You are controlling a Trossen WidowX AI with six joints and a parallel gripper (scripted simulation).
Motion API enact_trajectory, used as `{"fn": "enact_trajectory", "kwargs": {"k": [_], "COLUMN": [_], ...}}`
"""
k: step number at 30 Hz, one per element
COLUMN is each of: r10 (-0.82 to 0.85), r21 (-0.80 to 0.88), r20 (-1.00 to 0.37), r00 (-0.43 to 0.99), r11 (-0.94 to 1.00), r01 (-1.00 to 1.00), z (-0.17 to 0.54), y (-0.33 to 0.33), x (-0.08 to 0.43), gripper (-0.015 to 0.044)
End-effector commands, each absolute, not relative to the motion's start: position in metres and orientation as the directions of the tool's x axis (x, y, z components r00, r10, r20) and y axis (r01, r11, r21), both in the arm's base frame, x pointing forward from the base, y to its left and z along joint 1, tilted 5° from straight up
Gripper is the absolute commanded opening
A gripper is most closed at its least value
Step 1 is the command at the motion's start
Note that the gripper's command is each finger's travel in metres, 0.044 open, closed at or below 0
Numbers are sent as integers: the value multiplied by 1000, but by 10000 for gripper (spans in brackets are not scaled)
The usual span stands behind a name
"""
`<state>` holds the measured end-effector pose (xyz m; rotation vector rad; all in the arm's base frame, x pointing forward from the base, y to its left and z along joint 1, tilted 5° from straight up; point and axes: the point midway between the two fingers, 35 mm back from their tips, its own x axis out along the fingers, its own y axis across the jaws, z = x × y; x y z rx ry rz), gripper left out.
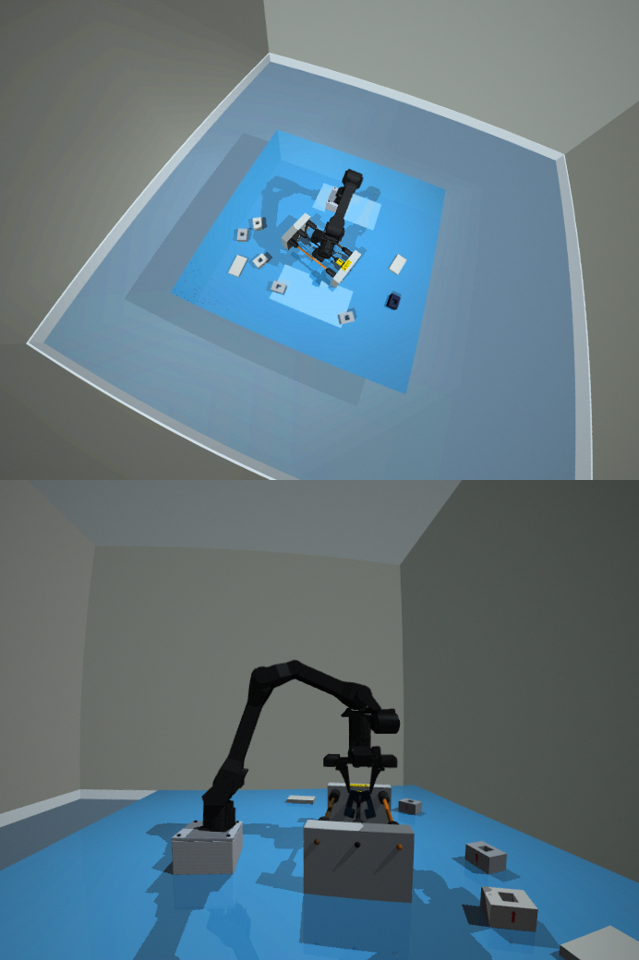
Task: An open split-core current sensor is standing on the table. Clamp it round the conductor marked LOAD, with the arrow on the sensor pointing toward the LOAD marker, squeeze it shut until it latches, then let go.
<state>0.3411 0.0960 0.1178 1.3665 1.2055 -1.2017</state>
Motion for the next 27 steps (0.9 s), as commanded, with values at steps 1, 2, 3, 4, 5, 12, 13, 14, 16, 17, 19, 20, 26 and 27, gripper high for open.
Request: {"fn": "enact_trajectory", "kwargs": {"k": [1,2,3,4,5,12,13,14,16,17,19,20,26,27], "r10": [93,93,93,93,93,93,93,93,93,93,93,93,93,93], "r21": [23,23,23,23,32,32,32,32,32,32,32,32,32,32], "r20": [-995,-995,-995,-995,-995,-995,-995,-995,-995,-995,-995,-995,-995,-995], "r00": [32,32,32,32,41,41,41,41,41,41,41,41,41,41], "r11": [-98,-98,-98,-98,-94,-94,-94,-94,-94,-94,-94,-94,-94,-94], "r01": [995,995,995,995,995,995,995,995,995,995,995,995,995,995], "z": [109,108,108,108,113,113,113,113,113,113,113,113,113,113], "y": [96,96,96,96,96,96,96,96,96,96,96,96,96,96], "x": [339,339,339,339,341,341,341,341,341,341,341,341,341,341], "gripper": [0,0,0,0,0,0,0,0,0,0,0,0,0,0]}}
